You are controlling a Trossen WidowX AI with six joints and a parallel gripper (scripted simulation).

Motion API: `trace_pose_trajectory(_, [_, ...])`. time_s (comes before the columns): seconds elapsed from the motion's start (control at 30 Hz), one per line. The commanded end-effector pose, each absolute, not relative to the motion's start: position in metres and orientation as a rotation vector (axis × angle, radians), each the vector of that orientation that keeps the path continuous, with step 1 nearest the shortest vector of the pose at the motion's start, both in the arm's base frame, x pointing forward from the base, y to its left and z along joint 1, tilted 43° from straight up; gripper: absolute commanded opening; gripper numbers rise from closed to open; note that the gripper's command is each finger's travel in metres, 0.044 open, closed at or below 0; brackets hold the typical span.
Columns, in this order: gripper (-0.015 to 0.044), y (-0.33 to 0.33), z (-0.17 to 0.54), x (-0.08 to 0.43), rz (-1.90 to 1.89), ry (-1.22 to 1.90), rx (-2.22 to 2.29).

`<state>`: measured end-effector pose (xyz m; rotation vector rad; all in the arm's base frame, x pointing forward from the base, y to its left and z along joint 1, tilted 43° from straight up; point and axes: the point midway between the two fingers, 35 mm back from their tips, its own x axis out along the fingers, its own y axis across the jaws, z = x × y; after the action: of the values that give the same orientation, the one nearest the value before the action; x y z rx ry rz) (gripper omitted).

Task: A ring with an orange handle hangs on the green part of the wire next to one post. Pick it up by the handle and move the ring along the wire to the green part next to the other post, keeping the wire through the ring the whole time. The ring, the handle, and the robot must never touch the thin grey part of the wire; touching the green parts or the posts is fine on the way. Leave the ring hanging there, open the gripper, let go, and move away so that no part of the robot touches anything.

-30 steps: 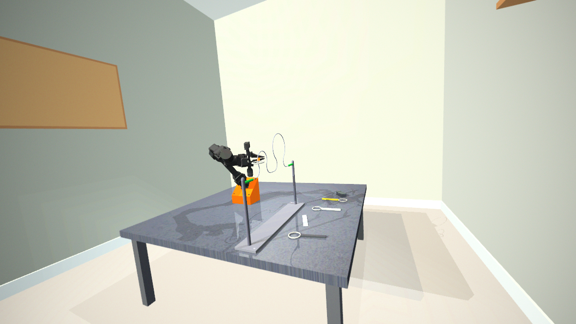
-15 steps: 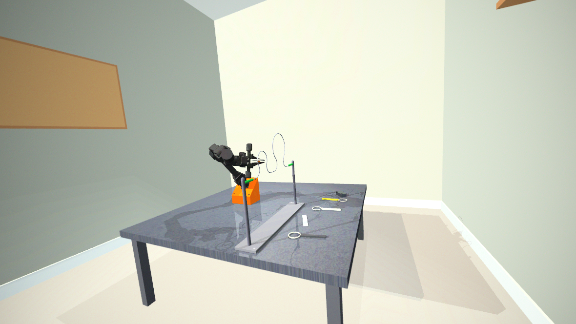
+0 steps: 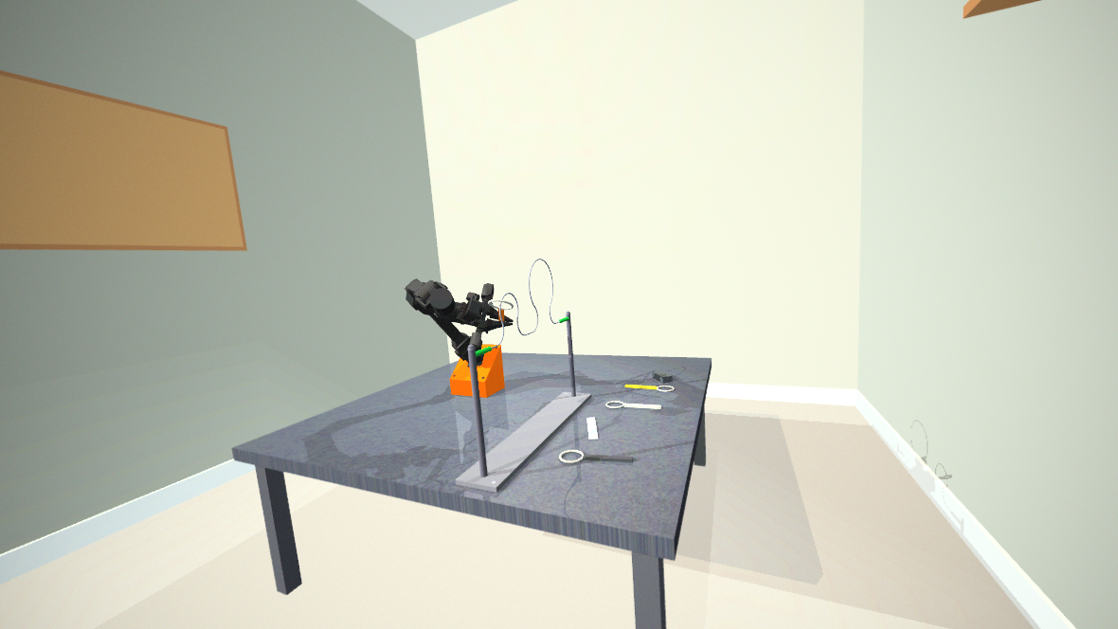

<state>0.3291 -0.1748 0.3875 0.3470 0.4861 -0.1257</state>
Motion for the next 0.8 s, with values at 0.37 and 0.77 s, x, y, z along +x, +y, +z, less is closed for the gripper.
trace_pose_trajectory(0.37, [-0.015,-0.199,0.385,0.324,-0.226,0.518,-0.008])
trace_pose_trajectory(0.77, [-0.015,-0.217,0.388,0.321,-0.299,0.534,-0.273])
